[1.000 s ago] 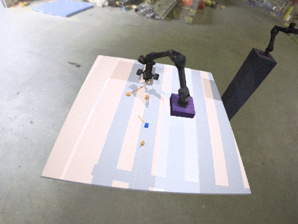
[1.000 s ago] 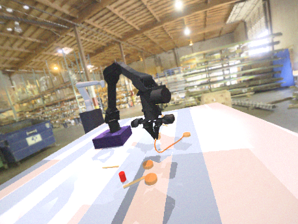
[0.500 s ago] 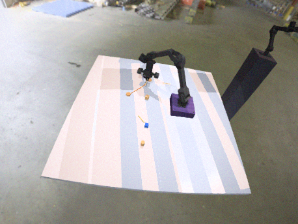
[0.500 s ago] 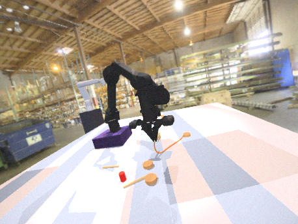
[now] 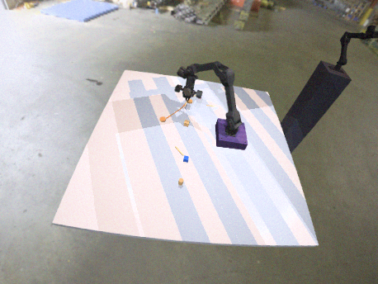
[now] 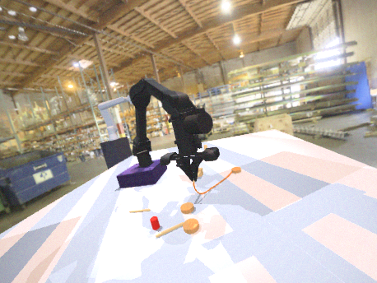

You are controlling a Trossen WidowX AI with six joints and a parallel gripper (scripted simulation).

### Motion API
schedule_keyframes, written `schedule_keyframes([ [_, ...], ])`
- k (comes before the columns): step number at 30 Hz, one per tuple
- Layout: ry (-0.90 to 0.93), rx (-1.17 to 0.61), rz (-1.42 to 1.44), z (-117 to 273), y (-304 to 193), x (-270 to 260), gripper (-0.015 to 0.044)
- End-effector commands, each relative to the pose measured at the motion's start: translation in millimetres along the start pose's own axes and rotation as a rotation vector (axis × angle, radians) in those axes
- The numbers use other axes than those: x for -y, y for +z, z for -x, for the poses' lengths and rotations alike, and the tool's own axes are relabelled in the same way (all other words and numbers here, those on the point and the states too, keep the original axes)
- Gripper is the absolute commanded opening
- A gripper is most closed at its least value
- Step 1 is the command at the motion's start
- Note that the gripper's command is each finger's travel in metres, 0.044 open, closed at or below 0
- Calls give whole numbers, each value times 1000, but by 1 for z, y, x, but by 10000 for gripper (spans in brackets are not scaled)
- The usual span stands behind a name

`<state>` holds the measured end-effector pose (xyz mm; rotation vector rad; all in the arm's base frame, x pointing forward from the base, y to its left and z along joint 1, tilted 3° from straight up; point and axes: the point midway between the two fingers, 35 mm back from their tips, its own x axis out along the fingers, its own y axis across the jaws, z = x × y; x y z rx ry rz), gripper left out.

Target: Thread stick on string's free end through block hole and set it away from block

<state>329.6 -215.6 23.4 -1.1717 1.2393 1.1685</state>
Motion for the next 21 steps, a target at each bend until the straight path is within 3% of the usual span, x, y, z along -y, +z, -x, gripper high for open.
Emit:
schedule_keyframes([
  [1, 2, -6, 2, 0, -7, 0, 0],
  [21, 3, -14, 4, -1, -24, -2, 0],
])
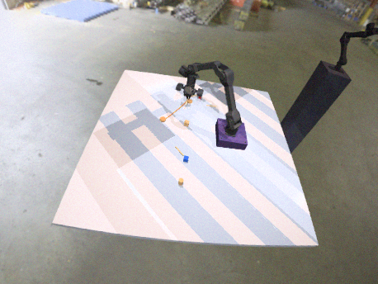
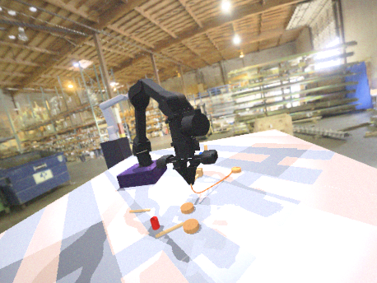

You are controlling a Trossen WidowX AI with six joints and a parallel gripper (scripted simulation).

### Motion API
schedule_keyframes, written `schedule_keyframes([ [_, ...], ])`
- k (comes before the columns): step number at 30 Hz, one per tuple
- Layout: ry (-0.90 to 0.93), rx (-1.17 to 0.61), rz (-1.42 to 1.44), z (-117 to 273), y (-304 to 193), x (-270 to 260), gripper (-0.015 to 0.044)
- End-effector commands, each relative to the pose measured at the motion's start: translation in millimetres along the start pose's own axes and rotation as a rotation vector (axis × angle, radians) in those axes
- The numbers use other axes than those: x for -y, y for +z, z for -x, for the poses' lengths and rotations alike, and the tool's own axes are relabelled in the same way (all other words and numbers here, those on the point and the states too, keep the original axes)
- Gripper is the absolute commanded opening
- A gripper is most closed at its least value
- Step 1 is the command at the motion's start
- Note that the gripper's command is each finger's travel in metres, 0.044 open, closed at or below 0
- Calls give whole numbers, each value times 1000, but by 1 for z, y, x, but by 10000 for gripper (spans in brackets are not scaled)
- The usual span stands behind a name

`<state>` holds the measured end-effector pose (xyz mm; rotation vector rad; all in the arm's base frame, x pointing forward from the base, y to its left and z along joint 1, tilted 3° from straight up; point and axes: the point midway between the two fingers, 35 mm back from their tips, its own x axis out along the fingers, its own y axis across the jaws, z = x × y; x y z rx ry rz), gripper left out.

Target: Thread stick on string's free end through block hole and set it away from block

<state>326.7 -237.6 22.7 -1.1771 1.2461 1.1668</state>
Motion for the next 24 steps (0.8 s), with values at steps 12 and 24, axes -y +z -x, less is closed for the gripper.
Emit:
schedule_keyframes([
  [12, 2, -5, 3, -11, 3, -10, 0],
  [24, 3, -5, 3, -21, 9, -19, 0],
])
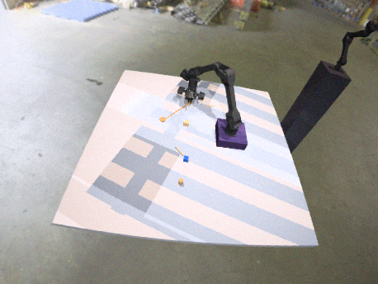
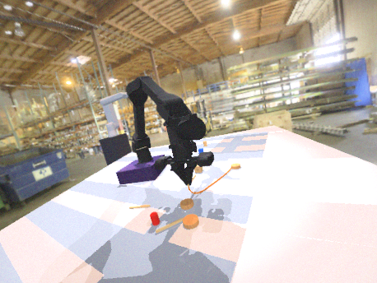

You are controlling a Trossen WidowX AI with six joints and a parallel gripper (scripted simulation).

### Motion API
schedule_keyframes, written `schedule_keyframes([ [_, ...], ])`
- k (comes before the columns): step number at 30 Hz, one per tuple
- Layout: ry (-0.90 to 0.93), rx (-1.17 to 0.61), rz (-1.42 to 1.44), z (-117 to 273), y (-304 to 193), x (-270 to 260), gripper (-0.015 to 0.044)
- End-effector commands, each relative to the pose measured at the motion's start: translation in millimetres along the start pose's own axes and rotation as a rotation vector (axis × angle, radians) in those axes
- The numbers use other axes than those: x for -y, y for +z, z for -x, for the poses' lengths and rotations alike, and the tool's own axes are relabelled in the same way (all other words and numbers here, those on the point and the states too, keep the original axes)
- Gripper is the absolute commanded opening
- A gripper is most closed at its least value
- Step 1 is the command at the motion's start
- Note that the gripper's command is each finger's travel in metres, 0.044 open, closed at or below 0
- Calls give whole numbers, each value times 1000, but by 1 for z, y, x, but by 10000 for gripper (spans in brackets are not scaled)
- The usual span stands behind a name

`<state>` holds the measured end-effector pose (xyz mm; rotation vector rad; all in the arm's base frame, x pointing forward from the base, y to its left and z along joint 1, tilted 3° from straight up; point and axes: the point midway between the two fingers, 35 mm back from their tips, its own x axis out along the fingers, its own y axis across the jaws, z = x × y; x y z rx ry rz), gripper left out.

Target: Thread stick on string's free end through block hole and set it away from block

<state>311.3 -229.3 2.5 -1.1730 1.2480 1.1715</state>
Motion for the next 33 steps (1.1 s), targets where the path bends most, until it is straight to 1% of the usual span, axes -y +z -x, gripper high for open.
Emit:
schedule_keyframes([
  [1, -2, -7, 3, -2, 1, -4, 0],
  [33, 1, -3, 3, -25, 17, -30, 0],
])
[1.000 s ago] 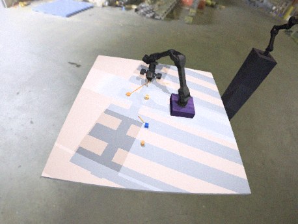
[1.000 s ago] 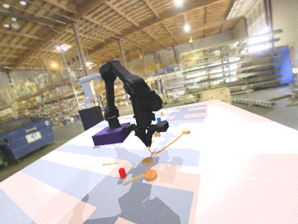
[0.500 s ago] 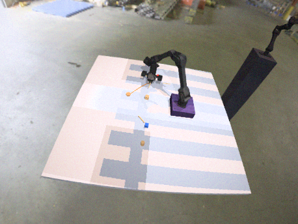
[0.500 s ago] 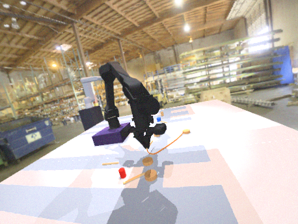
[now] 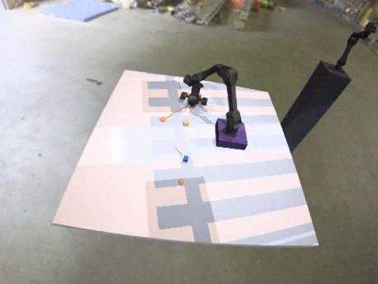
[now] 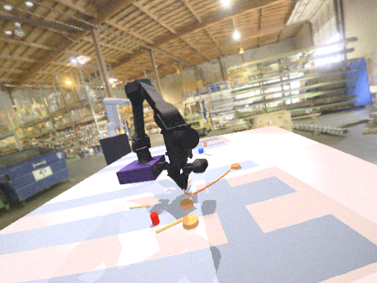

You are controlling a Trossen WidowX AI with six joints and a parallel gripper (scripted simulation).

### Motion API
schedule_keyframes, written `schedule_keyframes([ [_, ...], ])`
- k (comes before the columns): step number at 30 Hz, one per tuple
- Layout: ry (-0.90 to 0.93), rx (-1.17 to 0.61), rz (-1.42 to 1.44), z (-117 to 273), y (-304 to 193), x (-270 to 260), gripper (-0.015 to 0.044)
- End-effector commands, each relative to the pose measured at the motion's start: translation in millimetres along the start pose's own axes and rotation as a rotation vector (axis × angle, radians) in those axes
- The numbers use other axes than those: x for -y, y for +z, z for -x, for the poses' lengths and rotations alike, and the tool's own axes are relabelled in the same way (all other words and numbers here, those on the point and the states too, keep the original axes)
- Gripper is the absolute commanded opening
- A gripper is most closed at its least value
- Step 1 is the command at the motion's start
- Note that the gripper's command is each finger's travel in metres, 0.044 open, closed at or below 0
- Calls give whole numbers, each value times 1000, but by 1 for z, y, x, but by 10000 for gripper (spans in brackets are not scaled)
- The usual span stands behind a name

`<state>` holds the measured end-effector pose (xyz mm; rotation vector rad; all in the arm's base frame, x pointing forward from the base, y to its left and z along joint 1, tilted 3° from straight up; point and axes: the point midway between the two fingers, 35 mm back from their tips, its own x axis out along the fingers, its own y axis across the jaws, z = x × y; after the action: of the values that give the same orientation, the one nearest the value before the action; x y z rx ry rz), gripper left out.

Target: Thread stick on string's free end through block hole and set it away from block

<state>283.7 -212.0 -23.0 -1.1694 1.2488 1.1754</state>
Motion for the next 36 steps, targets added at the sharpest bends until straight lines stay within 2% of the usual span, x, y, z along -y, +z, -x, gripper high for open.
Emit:
schedule_keyframes([
  [1, -3, -6, 3, 1, 1, -1, 0],
  [36, -4, -3, 3, 1, 48, 2, 0],
])
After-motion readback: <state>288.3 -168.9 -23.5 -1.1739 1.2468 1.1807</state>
